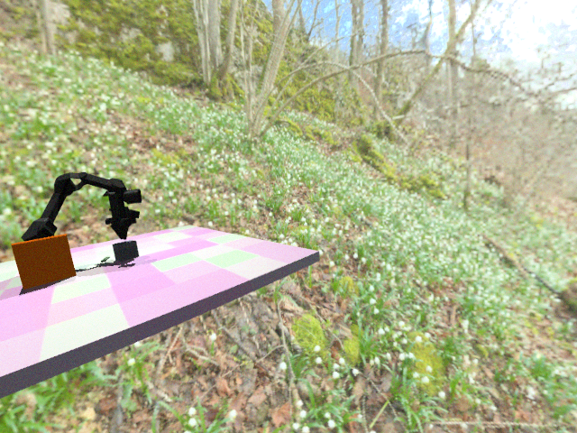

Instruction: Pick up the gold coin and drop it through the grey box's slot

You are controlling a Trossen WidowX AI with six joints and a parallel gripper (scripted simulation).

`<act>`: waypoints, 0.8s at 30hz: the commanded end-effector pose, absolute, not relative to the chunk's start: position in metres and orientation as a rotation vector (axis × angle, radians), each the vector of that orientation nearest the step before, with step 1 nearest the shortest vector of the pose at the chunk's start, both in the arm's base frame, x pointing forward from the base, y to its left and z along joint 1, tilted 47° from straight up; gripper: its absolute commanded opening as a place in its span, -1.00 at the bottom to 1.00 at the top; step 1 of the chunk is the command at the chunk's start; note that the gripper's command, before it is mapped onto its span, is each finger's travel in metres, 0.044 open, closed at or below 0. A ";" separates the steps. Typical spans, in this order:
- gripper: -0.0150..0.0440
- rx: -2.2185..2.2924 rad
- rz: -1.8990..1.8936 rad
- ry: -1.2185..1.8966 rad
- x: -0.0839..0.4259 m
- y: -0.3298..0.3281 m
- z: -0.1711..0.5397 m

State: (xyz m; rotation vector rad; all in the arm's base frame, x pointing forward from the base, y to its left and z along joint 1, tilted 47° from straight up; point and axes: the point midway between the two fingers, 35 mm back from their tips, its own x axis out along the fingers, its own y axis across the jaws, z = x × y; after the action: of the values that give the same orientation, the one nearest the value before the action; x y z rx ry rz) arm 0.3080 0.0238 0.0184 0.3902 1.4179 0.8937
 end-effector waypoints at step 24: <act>1.00 0.398 0.899 1.422 0.309 -0.020 0.061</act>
State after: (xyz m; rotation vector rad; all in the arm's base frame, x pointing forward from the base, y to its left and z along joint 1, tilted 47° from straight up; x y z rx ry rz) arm 0.3095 -0.0169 0.0565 0.4060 1.4204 0.8932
